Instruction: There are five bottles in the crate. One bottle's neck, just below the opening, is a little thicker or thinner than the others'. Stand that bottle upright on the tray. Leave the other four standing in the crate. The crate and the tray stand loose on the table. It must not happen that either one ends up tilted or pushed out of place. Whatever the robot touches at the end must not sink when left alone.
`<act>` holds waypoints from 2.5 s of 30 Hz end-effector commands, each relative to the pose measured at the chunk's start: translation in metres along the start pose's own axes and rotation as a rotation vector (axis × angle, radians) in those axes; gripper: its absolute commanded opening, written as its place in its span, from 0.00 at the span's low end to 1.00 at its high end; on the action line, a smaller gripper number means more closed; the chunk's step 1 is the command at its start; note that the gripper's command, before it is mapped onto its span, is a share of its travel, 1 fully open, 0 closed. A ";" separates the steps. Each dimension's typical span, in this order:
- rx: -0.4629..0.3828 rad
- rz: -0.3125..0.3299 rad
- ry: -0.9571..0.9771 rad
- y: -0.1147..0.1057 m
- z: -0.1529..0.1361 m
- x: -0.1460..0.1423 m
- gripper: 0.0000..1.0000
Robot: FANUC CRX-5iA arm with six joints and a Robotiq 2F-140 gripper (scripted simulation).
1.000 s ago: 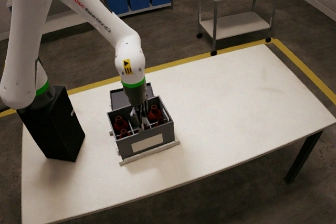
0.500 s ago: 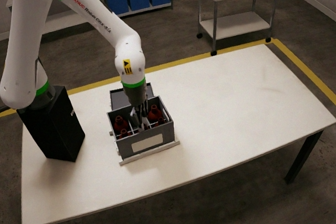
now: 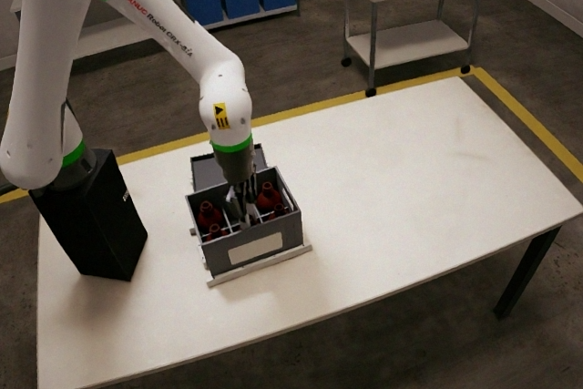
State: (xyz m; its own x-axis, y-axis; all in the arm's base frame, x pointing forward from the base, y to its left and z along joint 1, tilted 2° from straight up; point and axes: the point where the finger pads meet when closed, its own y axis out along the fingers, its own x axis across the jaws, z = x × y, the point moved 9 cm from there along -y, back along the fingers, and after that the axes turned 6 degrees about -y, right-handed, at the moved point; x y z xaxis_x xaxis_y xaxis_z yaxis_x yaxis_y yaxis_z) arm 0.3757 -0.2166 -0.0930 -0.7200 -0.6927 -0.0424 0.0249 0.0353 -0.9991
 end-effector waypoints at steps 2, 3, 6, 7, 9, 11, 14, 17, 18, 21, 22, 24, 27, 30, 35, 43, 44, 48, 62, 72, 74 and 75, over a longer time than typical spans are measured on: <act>0.001 0.000 0.000 0.000 0.000 0.000 0.10; 0.001 0.000 0.000 0.000 0.000 0.000 0.10; 0.001 0.000 0.000 0.000 0.000 0.000 0.10; 0.001 0.000 0.000 0.000 0.000 0.000 0.10; 0.001 0.000 0.000 0.000 0.000 0.000 0.10; 0.001 0.000 0.000 0.000 0.000 0.000 0.10; 0.001 0.000 0.000 0.000 0.000 0.000 0.10; 0.001 0.000 0.000 0.000 0.000 0.000 0.10; 0.001 0.000 0.000 0.000 0.000 0.000 0.44; 0.001 0.000 0.000 0.000 0.000 0.000 0.44; 0.001 0.000 0.000 0.000 0.000 0.000 0.44; 0.001 0.000 0.000 0.000 0.000 0.000 0.44; 0.001 0.000 0.000 0.000 0.000 0.000 0.44; 0.001 0.000 0.000 0.000 0.000 0.000 0.44; 0.001 0.000 0.000 0.000 0.000 0.000 0.44; 0.001 0.000 0.000 0.000 0.000 0.000 0.44; 0.001 0.000 0.000 0.000 0.000 0.000 0.44; 0.001 0.000 0.000 0.000 0.000 0.000 0.44; 0.001 0.000 0.000 -0.005 0.000 0.000 0.44; 0.001 0.000 0.000 -0.023 0.000 0.000 0.44; 0.001 0.000 0.000 -0.029 0.000 0.000 0.44; 0.001 0.000 0.000 -0.033 0.000 0.000 0.44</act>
State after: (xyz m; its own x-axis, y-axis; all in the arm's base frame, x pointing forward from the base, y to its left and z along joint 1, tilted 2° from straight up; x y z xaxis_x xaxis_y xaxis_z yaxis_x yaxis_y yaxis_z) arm 0.3750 -0.2175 -0.0677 -0.7200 -0.6926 -0.0424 0.0247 0.0355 -0.9991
